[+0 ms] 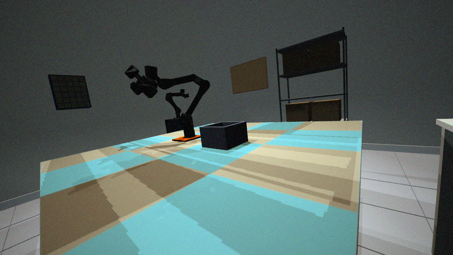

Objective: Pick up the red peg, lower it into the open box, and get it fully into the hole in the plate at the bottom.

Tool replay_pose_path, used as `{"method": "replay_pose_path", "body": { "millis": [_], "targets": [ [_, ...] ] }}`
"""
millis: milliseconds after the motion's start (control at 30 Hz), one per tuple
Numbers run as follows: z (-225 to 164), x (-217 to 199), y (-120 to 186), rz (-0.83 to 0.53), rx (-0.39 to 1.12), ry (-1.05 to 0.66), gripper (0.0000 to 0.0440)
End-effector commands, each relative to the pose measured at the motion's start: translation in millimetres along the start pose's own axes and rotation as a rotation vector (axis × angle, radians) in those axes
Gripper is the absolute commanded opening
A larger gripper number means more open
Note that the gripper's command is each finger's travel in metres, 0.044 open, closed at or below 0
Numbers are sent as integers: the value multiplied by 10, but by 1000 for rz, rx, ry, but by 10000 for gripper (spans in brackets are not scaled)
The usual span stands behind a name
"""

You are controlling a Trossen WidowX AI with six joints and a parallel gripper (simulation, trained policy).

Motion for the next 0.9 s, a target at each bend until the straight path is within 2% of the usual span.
{"method": "replay_pose_path", "body": {
  "millis": [0, 33, 500, 867],
  "targets": [
    [-35, 16, -22, -1, 11, 21, 426],
    [-67, 26, -52, -3, 23, 36, 440],
    [-696, -105, -623, -67, 208, 274, 440],
    [-1293, -351, -862, -154, 374, 447, 440]
  ]
}}
Point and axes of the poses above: the point midway between the two fingers, 35 mm back from their tips, its own y axis back along the fingers, its own x axis across the jaws, z = x × y, the point moved 8 cm from there along y, back along the fingers, and after that the axes turned 12 degrees about y, right-handed, at the moved point
